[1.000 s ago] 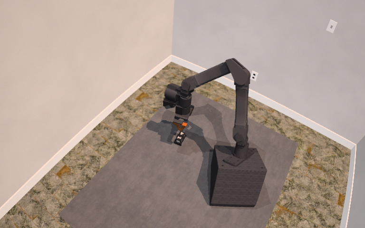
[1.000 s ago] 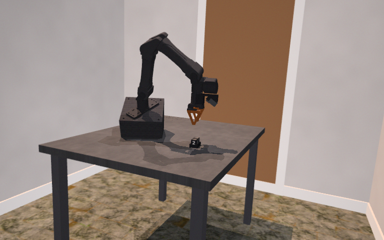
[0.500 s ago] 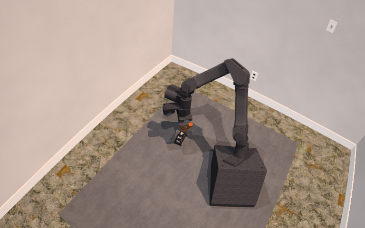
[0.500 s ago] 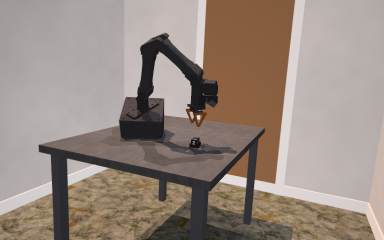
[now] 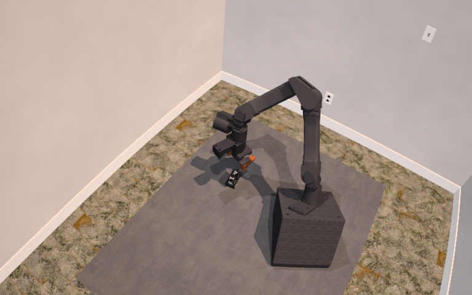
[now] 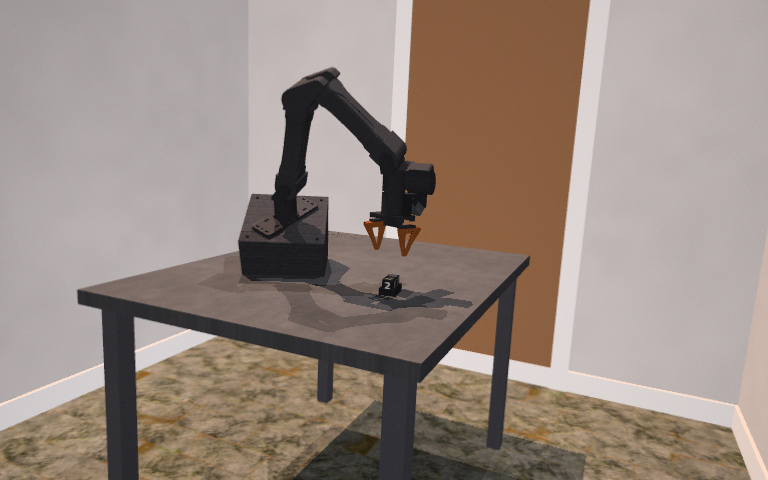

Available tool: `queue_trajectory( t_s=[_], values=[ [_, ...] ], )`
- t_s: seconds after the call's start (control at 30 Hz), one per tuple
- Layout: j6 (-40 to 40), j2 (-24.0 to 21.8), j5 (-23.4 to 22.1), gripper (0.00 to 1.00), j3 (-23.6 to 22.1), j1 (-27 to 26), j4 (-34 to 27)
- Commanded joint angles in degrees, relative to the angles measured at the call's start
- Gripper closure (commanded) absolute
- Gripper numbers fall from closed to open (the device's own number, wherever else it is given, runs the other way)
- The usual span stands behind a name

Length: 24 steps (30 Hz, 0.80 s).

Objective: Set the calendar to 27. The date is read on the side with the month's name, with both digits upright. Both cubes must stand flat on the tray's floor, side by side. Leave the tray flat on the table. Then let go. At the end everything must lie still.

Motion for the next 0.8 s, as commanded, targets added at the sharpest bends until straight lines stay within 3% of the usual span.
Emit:
queue_trajectory(
  t_s=[0.0, 0.4, 0.73, 0.77],
  values=[
    [-10.56, -0.2, -0.16, 0.0, 0.02, 0.07, 0.62],
    [-27.23, 0.24, -0.24, 0.0, -0.56, -0.36, 1.85],
    [-29.74, 0.31, -0.25, 0.0, -0.65, -0.43, 2.03],
    [-29.74, 0.31, -0.25, 0.55, -0.65, -0.43, 2.03]
  ],
)
